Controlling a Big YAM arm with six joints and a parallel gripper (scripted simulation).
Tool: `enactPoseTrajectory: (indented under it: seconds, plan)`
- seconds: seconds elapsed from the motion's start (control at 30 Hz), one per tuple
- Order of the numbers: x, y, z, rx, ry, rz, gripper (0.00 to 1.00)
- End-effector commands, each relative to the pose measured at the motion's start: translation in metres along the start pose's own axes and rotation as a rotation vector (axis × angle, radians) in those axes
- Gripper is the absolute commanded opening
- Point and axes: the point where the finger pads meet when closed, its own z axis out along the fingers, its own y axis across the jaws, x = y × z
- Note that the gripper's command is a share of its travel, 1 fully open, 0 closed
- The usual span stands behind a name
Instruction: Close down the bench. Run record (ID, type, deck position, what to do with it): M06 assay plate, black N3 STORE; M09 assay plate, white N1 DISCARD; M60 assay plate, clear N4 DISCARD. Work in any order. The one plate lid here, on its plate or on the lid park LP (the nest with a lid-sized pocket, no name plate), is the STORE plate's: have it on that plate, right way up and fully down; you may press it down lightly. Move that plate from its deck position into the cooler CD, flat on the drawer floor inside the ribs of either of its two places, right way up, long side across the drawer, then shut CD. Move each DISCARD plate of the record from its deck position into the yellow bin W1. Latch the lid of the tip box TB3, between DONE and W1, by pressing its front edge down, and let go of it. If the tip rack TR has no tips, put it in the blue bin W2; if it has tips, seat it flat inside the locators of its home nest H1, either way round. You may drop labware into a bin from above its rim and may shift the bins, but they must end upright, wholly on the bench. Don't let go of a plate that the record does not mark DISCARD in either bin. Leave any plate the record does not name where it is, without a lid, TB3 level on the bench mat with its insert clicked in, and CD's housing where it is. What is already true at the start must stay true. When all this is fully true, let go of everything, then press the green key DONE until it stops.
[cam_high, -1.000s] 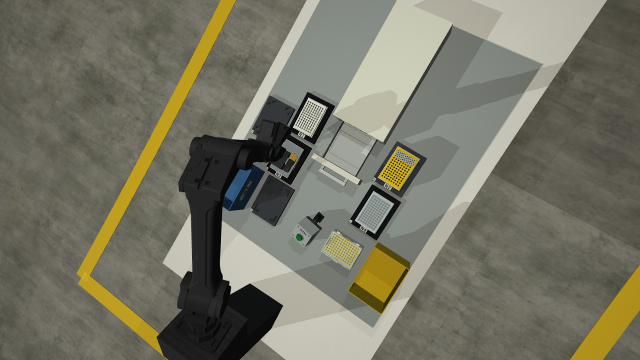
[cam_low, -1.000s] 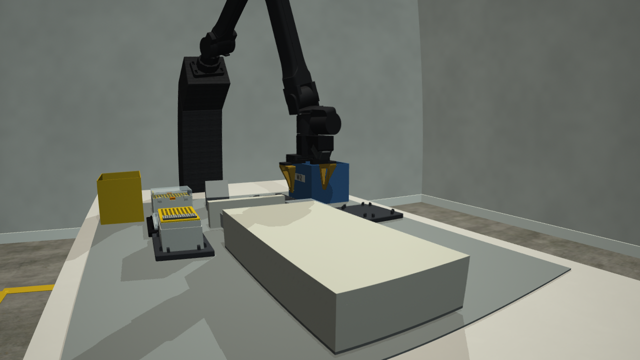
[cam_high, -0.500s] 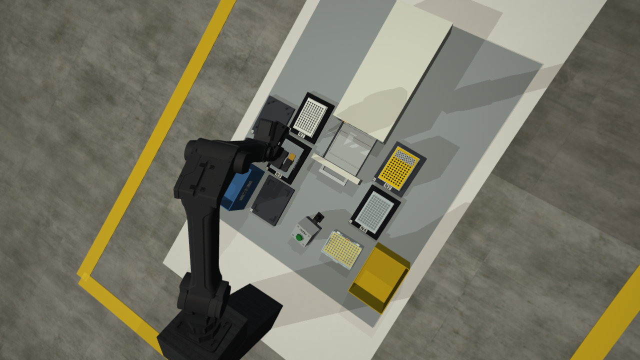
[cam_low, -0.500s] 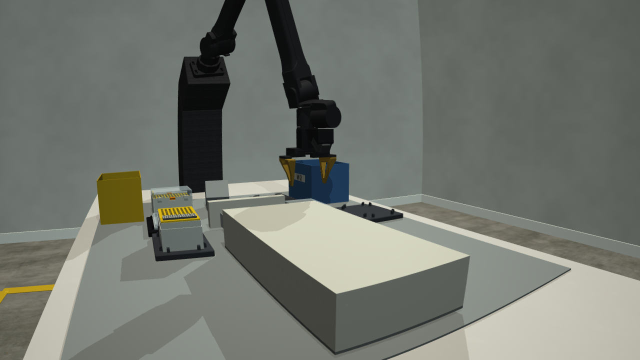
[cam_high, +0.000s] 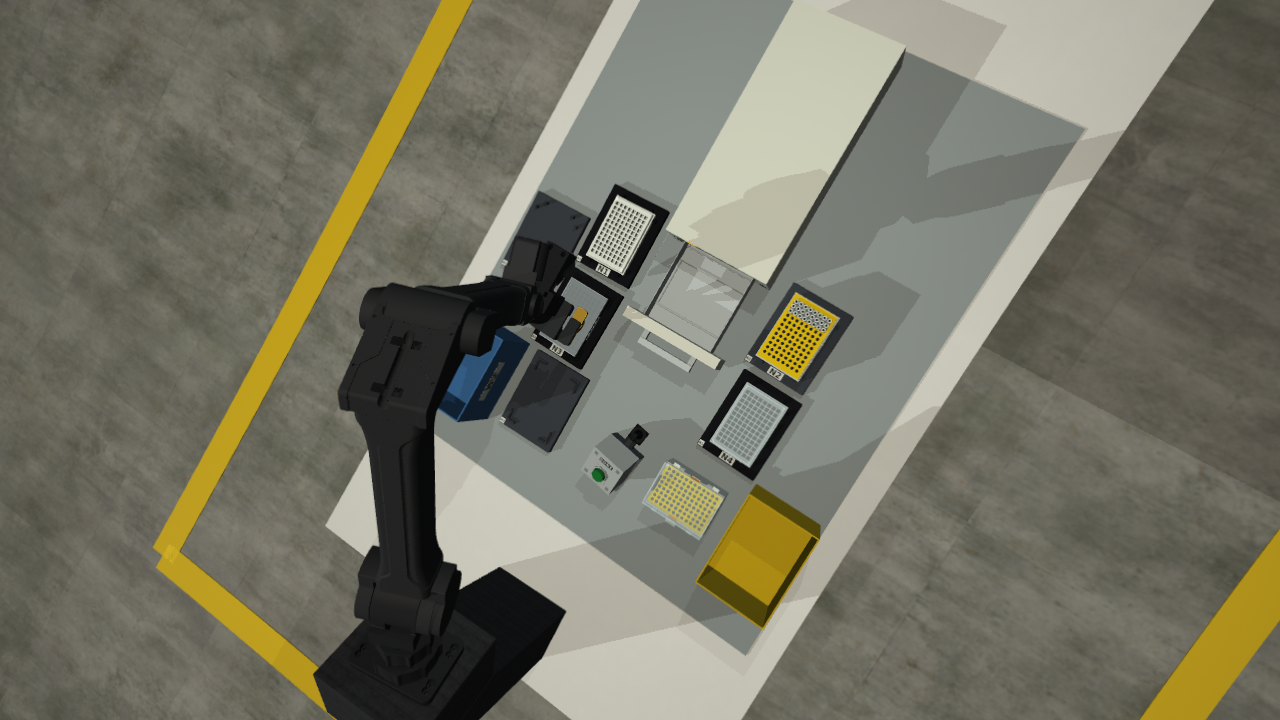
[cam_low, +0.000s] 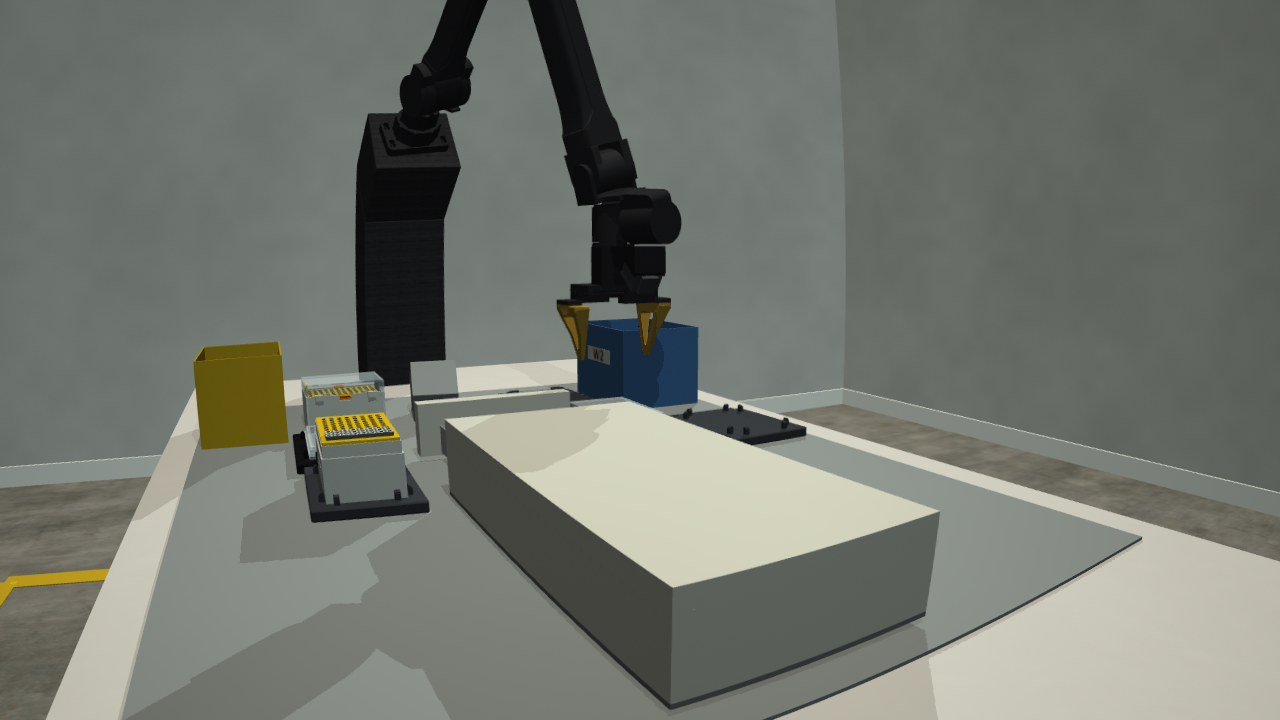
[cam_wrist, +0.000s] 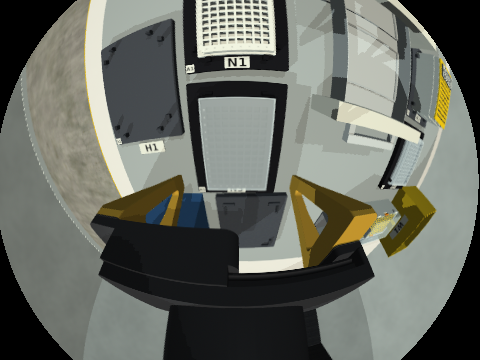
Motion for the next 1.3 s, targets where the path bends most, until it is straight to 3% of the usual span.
enactPoseTrajectory:
  seconds: [0.0,0.13,0.27,0.3,0.4,0.67,0.77,0.87,0.93,1.13,1.2,1.27]
  plan:
    - [-0.008,0.009,-0.016,-0.013,-0.015,0.009,1.00]
    - [0.000,0.006,-0.015,-0.005,0.002,0.005,1.00]
    - [-0.006,0.009,-0.024,-0.013,-0.012,0.007,1.00]
    - [0.001,0.006,-0.015,-0.003,0.006,0.005,1.00]
    - [-0.006,0.008,-0.029,-0.011,-0.012,0.008,1.00]
    - [0.001,0.004,-0.033,-0.003,0.003,0.007,1.00]
    - [-0.005,0.008,-0.044,-0.013,-0.012,0.007,1.00]
    - [-0.002,0.006,-0.037,-0.005,0.000,0.007,1.00]
    - [-0.007,0.006,-0.047,-0.010,-0.014,0.011,1.00]
    - [-0.006,0.008,-0.056,-0.013,-0.014,0.009,1.00]
    - [0.008,0.002,-0.042,0.006,0.021,0.004,1.00]
    - [0.008,0.001,-0.041,0.007,0.022,0.005,1.00]
